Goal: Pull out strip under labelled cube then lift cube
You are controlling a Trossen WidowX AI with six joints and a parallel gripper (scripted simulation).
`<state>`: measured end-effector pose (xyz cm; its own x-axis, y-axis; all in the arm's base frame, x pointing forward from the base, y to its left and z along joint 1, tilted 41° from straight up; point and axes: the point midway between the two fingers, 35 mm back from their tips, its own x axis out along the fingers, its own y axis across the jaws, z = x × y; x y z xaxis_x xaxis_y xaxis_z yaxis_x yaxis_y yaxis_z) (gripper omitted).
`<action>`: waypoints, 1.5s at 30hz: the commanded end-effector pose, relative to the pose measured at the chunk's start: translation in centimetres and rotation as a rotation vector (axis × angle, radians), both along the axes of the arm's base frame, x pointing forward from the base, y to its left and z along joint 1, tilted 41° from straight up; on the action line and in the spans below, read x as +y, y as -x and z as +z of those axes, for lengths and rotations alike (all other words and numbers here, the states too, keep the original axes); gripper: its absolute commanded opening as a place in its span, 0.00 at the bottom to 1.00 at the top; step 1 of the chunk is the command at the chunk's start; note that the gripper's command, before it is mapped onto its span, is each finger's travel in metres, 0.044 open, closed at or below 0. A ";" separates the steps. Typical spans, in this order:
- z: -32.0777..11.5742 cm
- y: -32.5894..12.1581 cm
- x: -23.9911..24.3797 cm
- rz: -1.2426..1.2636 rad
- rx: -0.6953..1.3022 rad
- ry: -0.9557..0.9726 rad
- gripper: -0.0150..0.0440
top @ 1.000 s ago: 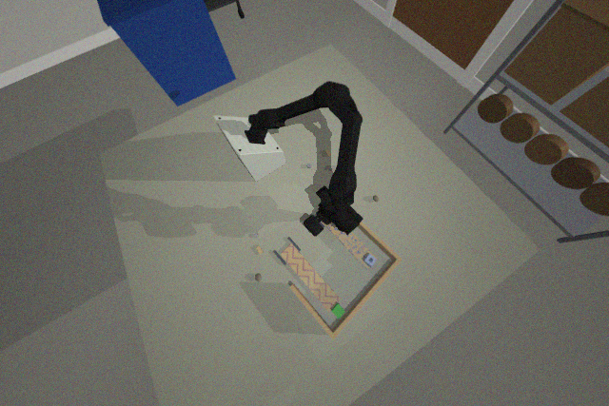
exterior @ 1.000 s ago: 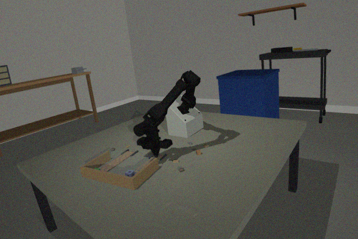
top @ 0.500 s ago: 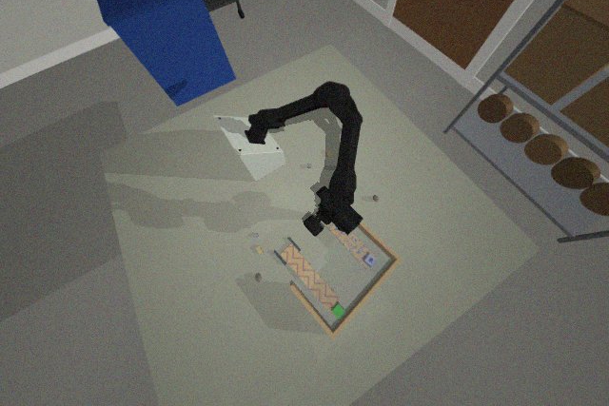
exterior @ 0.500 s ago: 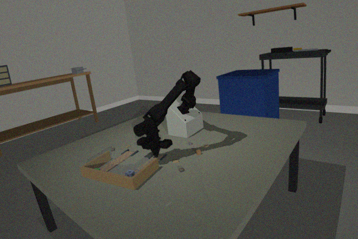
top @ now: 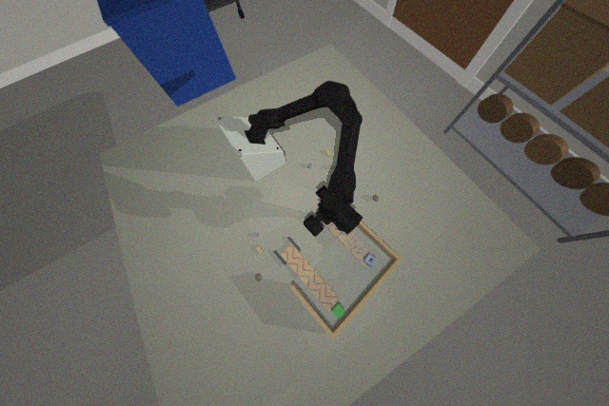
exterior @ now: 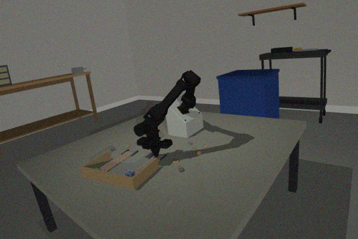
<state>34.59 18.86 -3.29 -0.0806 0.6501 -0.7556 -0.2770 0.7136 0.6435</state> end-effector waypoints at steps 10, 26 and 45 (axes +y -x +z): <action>-0.5 2.3 -0.5 0.002 0.010 0.005 0.25; -0.9 4.5 -1.1 0.002 0.012 0.006 0.25; -1.4 7.2 -1.9 0.002 0.014 0.006 0.25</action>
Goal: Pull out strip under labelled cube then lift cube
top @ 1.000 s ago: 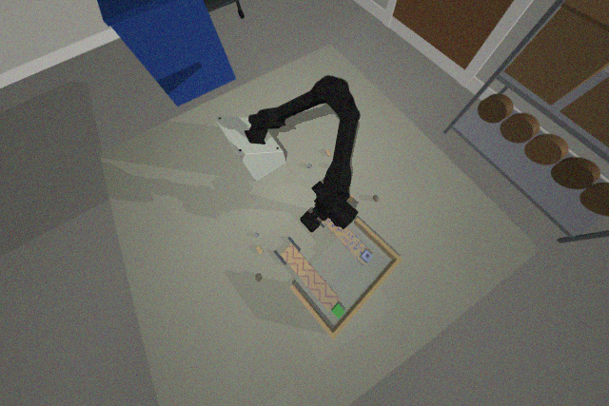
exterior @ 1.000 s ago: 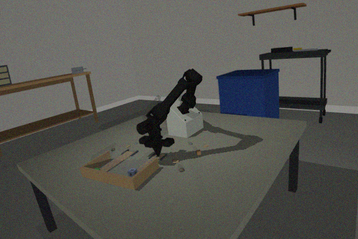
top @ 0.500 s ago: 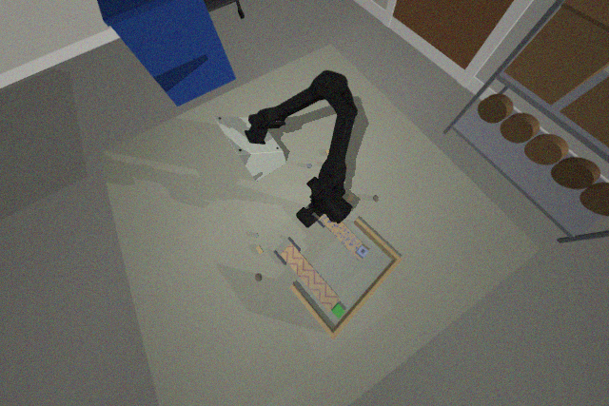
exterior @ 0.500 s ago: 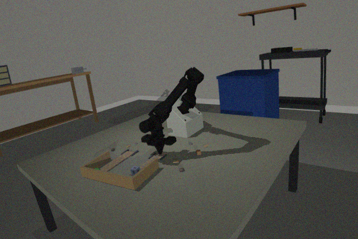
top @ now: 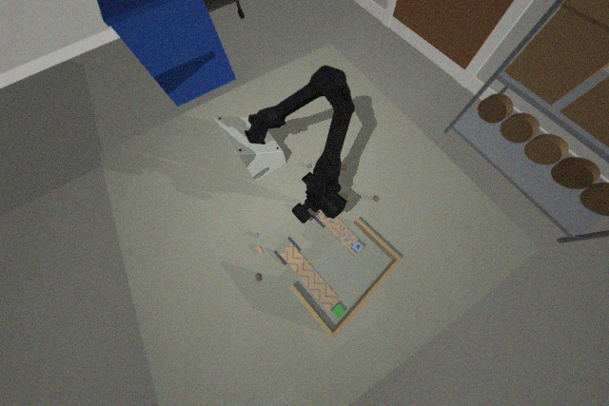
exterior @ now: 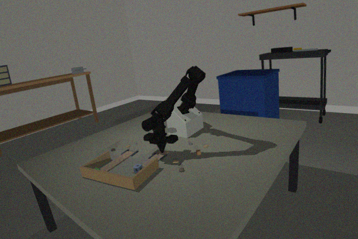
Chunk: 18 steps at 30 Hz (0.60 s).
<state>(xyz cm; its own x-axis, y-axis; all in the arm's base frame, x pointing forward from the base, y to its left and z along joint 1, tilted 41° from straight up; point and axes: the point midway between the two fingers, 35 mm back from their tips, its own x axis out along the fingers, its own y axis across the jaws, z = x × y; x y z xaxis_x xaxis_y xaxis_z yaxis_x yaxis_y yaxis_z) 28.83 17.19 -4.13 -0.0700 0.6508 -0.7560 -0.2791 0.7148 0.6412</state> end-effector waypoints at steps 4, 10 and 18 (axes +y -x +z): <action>-0.6 2.0 -0.4 0.008 0.023 0.007 0.25; -0.7 2.7 -0.6 0.008 0.024 0.007 0.25; -0.9 3.7 -0.9 0.008 0.025 0.007 0.25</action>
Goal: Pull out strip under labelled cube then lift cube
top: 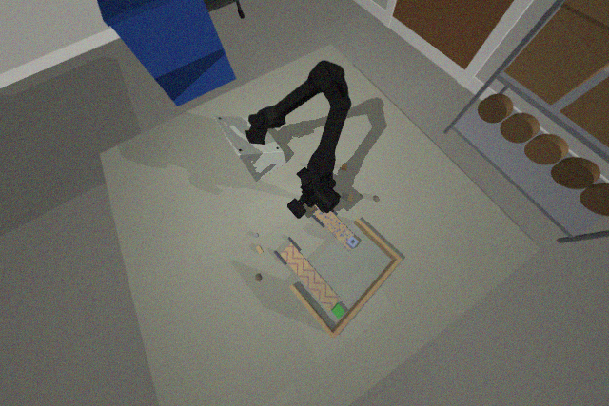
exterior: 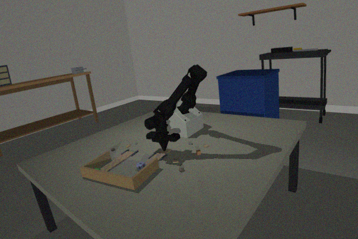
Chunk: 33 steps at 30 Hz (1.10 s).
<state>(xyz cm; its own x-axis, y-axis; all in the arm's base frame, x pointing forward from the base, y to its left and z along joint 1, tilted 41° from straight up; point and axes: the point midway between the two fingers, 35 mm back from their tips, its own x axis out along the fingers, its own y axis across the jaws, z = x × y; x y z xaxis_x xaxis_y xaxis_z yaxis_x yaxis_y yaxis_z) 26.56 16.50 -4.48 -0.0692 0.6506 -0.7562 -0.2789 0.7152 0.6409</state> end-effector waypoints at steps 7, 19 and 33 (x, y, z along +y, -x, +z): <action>-0.6 2.3 -0.5 0.008 0.026 0.007 0.25; -0.8 3.8 -0.9 0.008 0.027 0.007 0.25; -1.1 5.4 -1.4 0.008 0.028 0.007 0.25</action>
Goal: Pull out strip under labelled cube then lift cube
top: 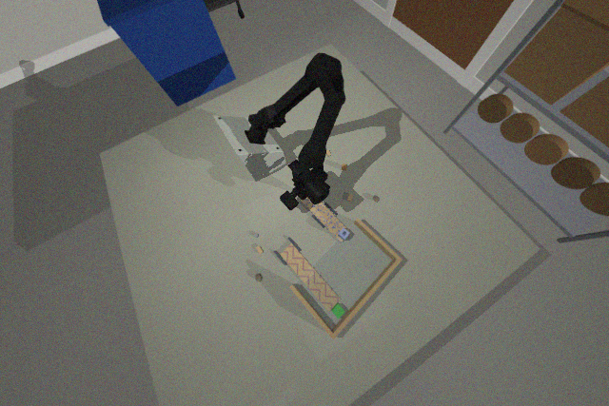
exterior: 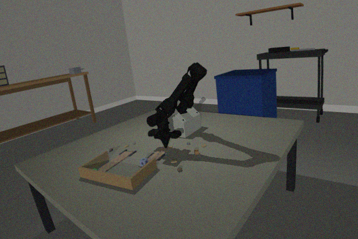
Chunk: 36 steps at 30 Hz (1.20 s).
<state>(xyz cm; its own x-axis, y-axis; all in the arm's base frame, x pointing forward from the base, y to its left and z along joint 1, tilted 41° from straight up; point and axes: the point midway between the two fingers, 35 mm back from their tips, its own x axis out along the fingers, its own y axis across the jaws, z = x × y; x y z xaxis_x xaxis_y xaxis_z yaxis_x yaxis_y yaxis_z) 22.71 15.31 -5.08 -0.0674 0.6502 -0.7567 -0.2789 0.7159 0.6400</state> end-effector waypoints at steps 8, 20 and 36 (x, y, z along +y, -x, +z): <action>-0.6 2.4 -0.5 0.010 0.030 0.007 0.25; -0.8 3.7 -0.8 0.010 0.031 0.007 0.25; -1.0 5.1 -1.3 0.010 0.032 0.008 0.25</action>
<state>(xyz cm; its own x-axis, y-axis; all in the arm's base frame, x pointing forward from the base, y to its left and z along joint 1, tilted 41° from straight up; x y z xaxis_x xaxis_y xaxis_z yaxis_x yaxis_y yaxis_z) 19.21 14.24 -5.59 -0.0672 0.6508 -0.7563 -0.2785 0.7156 0.6406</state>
